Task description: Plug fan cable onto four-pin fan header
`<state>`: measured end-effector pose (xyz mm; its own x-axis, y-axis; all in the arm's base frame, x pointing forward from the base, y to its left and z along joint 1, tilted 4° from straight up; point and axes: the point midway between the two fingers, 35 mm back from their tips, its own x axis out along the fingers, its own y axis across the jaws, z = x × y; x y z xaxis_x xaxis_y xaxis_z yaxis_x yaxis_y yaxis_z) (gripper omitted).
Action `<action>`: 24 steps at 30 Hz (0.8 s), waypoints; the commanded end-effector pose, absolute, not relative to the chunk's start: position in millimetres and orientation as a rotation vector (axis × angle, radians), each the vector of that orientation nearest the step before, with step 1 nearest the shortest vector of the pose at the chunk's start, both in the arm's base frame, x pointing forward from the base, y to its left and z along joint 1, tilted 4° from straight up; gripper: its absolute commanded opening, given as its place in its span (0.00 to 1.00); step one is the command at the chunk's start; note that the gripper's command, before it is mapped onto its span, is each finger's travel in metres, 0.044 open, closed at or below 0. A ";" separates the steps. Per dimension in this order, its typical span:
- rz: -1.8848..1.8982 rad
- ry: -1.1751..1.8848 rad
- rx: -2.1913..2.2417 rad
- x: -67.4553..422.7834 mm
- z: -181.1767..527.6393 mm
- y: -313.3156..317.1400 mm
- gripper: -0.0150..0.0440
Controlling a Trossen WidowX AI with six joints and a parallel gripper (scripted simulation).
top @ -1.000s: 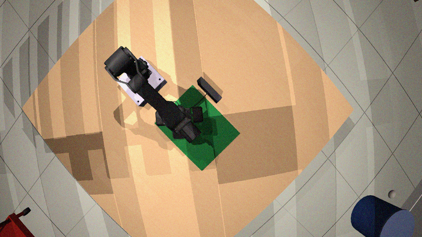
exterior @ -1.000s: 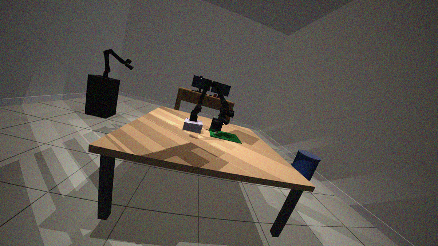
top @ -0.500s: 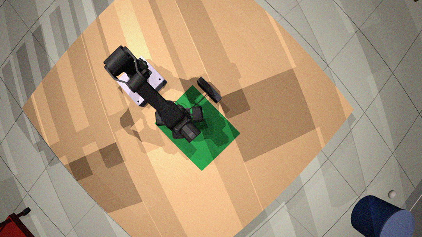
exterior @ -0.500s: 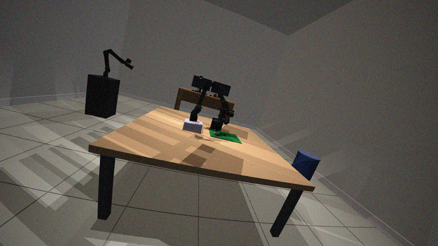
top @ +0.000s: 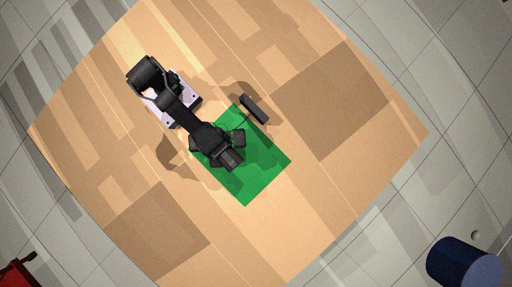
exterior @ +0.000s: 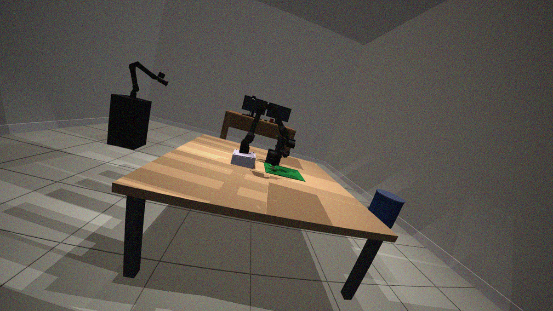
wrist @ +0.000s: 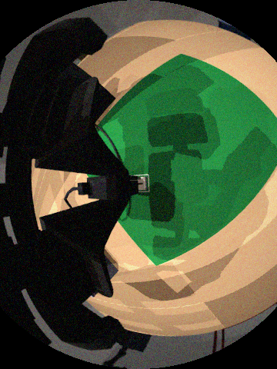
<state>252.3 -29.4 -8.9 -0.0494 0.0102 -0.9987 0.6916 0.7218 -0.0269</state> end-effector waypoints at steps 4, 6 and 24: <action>-0.608 1.534 0.598 253.2 -10.5 -29.3 0.25; -0.608 1.534 0.598 253.4 -11.0 -29.3 0.25; -0.609 1.533 0.599 252.9 -15.0 -29.1 0.25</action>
